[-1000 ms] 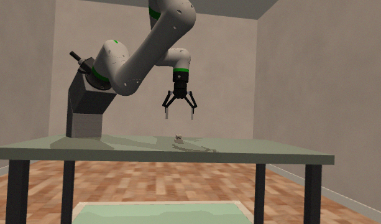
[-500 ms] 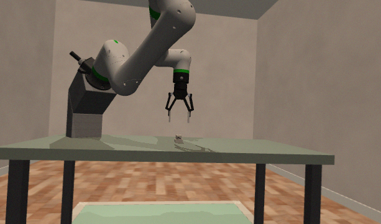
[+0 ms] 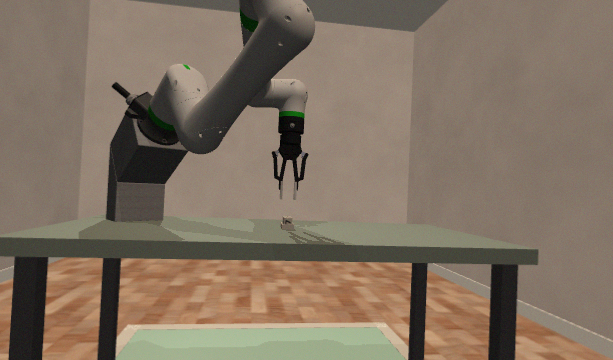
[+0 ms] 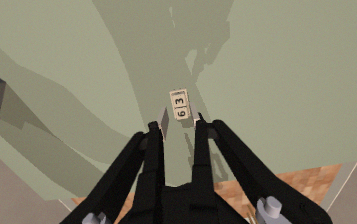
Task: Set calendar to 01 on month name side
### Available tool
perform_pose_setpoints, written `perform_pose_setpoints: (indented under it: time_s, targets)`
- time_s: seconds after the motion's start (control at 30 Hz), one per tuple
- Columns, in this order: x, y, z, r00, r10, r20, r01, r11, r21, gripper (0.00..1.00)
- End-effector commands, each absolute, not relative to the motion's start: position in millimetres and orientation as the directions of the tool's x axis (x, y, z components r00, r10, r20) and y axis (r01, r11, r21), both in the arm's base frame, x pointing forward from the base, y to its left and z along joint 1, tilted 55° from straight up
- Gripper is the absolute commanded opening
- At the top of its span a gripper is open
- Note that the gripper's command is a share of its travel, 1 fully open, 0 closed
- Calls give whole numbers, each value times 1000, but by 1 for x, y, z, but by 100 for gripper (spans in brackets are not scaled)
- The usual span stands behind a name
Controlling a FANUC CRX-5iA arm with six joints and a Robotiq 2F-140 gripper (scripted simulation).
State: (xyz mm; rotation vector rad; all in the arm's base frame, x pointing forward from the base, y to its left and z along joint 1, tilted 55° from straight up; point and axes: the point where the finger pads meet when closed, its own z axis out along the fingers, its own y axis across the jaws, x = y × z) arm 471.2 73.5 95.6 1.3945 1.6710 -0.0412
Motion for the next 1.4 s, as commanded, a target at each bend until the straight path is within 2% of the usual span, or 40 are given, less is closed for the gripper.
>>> perform_pose_setpoints:
  time_s: [0.0,1.37]
  targets:
    - [471,74,96,74,756,-650,787,355,504,28]
    - [485,62,84,74,756,-650,787,356,504,28]
